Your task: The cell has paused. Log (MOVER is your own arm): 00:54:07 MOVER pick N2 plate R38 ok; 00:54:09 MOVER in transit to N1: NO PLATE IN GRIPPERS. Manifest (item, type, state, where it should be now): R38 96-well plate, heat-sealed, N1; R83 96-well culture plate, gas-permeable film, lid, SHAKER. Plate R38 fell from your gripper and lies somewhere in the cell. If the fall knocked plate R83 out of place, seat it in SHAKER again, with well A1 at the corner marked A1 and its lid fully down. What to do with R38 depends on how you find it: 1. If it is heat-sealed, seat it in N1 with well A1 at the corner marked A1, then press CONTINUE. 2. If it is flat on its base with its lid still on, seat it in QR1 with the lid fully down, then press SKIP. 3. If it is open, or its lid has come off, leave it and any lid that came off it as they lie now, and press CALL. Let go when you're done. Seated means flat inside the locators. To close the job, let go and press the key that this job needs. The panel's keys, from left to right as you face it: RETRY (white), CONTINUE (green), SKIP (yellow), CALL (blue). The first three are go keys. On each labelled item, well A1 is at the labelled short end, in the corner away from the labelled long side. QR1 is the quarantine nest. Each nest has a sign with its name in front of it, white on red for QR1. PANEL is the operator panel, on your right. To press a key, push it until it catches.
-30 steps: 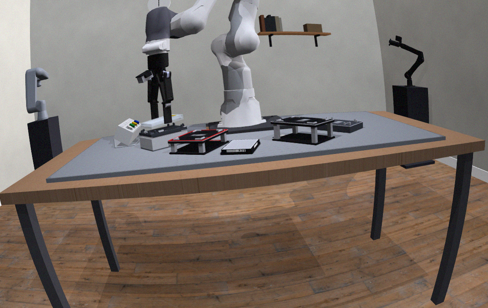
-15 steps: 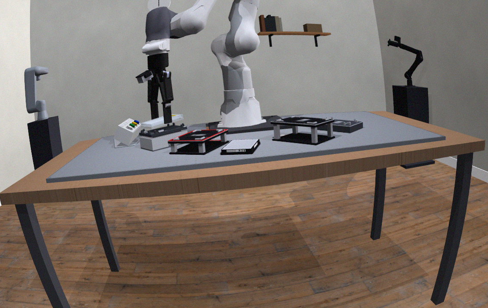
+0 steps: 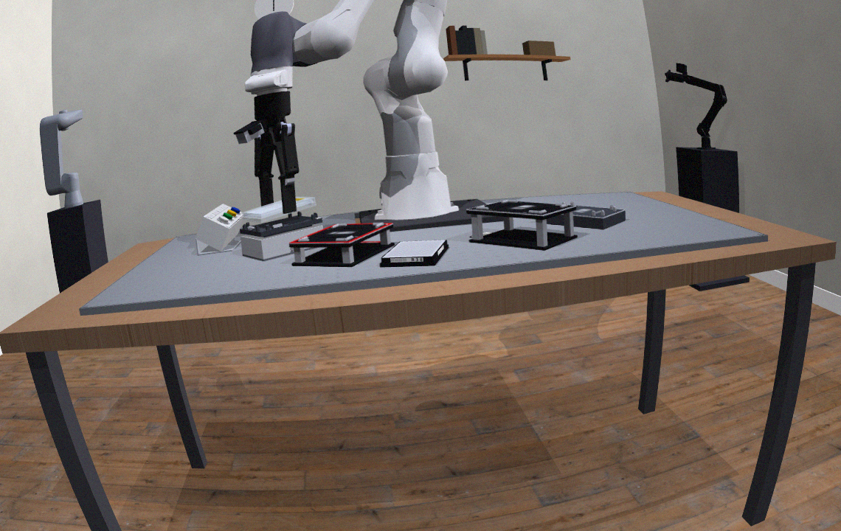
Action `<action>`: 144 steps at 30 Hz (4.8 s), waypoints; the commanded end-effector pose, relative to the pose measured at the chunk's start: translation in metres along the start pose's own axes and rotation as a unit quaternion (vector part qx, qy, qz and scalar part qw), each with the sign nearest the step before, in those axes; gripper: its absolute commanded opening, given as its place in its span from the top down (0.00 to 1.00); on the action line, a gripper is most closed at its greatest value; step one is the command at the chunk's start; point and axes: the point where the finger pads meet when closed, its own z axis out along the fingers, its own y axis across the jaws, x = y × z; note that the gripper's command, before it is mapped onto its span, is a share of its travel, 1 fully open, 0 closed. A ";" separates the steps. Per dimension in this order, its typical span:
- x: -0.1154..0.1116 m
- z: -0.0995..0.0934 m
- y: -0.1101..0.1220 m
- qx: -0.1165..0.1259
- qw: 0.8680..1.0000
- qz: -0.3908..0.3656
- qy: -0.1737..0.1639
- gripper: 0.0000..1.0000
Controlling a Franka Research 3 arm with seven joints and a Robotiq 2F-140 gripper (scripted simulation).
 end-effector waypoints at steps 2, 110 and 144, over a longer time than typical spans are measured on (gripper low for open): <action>0.000 0.001 0.000 -0.001 1.000 0.002 0.000 0.90; 0.000 0.017 0.000 -0.001 1.000 0.002 0.000 0.90; 0.000 0.020 0.001 -0.001 1.000 0.002 0.000 0.90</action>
